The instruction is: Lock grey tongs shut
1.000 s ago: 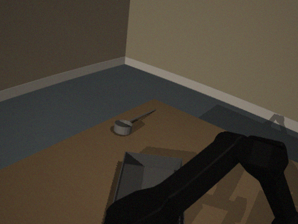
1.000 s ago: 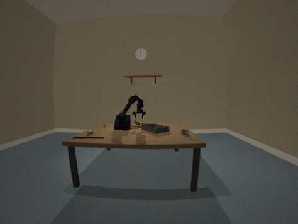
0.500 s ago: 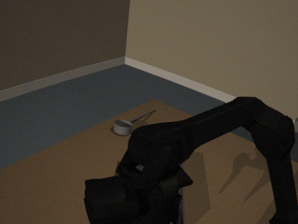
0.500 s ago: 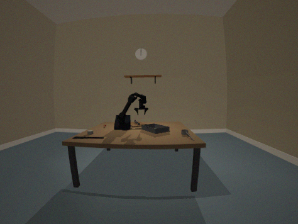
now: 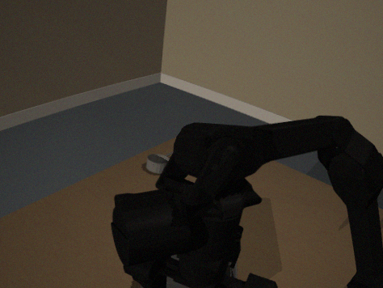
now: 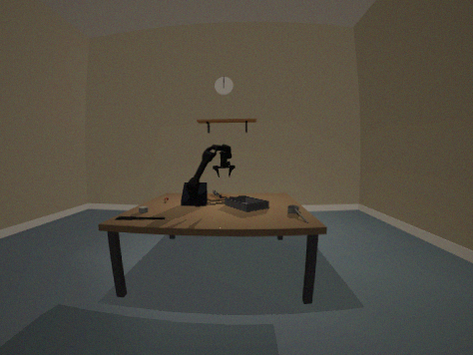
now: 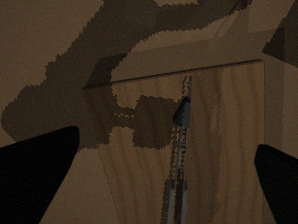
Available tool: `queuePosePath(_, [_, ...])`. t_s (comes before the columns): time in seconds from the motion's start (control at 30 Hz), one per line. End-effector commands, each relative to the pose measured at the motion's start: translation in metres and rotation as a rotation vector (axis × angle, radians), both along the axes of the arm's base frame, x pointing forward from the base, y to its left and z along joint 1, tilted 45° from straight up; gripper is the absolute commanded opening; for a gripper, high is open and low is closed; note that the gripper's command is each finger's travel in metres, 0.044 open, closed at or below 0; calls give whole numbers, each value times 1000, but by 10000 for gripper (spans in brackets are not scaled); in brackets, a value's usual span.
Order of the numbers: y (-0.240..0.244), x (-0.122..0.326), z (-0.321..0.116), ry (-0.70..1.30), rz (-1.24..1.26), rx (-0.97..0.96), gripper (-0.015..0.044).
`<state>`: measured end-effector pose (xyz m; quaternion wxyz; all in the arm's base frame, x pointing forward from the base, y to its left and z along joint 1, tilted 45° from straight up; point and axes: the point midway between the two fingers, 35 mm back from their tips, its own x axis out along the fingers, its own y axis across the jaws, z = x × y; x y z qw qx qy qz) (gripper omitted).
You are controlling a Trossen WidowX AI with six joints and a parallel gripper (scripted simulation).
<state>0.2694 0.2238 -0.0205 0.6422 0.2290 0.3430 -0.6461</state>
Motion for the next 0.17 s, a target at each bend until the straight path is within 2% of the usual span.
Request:
queuePosePath(0.0, [1, 0, 0, 2, -7, 1, 440])
queuePosePath(0.13, [1, 0, 0, 2, -7, 1, 440])
